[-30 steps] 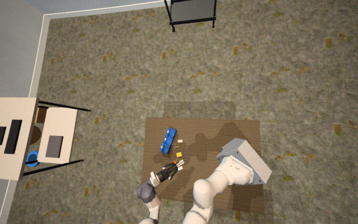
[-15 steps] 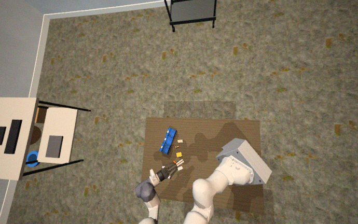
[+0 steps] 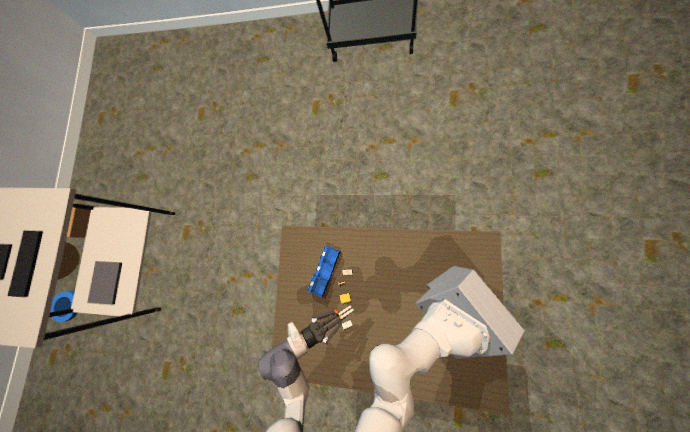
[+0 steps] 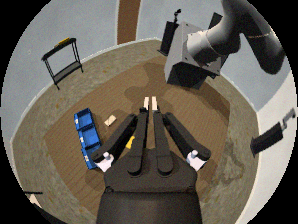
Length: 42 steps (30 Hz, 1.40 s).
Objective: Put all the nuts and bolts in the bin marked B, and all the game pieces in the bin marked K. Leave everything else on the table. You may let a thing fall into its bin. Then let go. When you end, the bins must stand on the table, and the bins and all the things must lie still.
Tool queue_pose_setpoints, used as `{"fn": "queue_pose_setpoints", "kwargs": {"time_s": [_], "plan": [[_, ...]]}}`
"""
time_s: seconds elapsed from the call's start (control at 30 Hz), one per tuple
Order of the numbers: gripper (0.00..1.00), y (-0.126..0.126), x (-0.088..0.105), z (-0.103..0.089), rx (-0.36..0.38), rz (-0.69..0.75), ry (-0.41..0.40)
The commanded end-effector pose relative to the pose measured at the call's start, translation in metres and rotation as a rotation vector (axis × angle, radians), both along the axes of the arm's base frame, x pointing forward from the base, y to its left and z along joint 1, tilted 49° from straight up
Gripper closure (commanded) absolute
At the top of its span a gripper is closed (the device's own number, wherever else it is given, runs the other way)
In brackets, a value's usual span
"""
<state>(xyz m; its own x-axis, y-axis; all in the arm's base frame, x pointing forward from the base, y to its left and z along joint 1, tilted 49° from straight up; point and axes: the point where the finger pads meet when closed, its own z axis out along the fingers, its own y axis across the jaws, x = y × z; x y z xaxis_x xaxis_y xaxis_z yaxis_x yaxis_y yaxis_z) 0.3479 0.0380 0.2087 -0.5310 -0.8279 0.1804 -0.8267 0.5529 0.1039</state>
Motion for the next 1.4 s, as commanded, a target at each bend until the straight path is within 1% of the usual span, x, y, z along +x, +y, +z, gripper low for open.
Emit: {"fn": "queue_pose_setpoints", "kwargs": {"time_s": [0.0, 0.1, 0.17, 0.23, 0.57, 0.67, 0.73, 0.77, 0.9, 1.17, 1.23, 1.3, 1.37], "plan": [[0.95, 0.000, 0.005, 0.000, 0.059, 0.145, -0.010], [0.95, 0.000, 0.005, 0.000, 0.078, 0.183, -0.016], [0.95, 0.000, 0.005, 0.000, 0.078, 0.183, -0.016], [0.95, -0.001, 0.007, 0.000, 0.104, 0.229, -0.031], [0.95, -0.003, 0.012, 0.001, 0.168, 0.355, -0.069], [0.95, -0.003, 0.012, 0.001, 0.181, 0.395, -0.075], [0.95, -0.003, 0.012, 0.001, 0.181, 0.395, -0.075], [0.95, -0.004, 0.014, 0.002, 0.198, 0.430, -0.089], [0.95, -0.005, 0.016, 0.003, 0.223, 0.481, -0.114], [0.95, -0.005, 0.018, 0.003, 0.260, 0.590, -0.148], [0.95, -0.006, 0.021, 0.004, 0.274, 0.615, -0.167], [0.95, -0.006, 0.021, 0.004, 0.274, 0.615, -0.167], [0.95, -0.007, 0.023, 0.005, 0.289, 0.666, -0.188]]}}
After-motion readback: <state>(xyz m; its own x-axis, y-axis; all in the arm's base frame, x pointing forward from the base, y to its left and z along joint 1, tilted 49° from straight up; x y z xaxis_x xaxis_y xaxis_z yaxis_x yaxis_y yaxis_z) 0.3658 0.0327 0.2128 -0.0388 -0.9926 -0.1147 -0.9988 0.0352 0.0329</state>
